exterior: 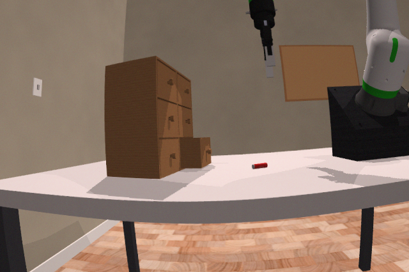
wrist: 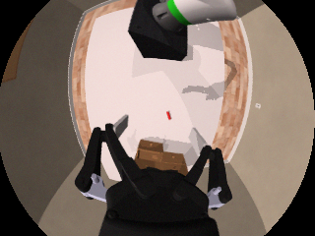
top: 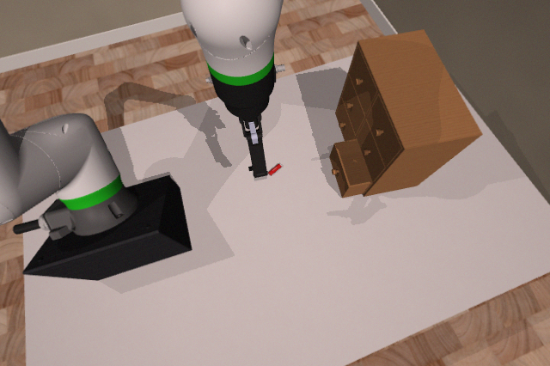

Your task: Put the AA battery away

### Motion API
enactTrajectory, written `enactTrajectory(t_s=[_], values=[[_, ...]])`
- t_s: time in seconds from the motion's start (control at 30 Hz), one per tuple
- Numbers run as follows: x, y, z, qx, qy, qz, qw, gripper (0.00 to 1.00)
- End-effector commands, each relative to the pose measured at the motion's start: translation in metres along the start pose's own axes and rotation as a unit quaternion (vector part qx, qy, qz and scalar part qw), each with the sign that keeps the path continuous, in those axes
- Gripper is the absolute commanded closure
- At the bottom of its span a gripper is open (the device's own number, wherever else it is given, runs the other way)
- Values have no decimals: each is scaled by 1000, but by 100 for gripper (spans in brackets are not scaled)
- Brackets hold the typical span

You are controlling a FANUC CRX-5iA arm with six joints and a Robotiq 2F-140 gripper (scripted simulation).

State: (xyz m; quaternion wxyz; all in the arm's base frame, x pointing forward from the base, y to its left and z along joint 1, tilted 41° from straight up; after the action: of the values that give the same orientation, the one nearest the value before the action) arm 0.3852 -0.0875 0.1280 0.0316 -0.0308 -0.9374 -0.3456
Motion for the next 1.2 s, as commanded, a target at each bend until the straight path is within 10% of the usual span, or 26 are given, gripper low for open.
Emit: enactTrajectory(t_s=[0.0, 1.17], values=[[0, 0, -2, 0, -1, 0, 1000, 0], [-7, -1, -2, 0, -1, -73, 997, 0]])
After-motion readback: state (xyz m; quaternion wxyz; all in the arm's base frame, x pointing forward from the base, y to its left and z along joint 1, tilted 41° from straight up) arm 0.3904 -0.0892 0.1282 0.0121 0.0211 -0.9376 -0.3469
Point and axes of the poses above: the point where the finger pads meet when closed, its own z axis out along the fingers, its own y axis across the jaws, x = y × z, the point moved 3 cm from there along -z, back along the fingers, and after that the axes turned 1 degree about z, right-handed, at the moved point
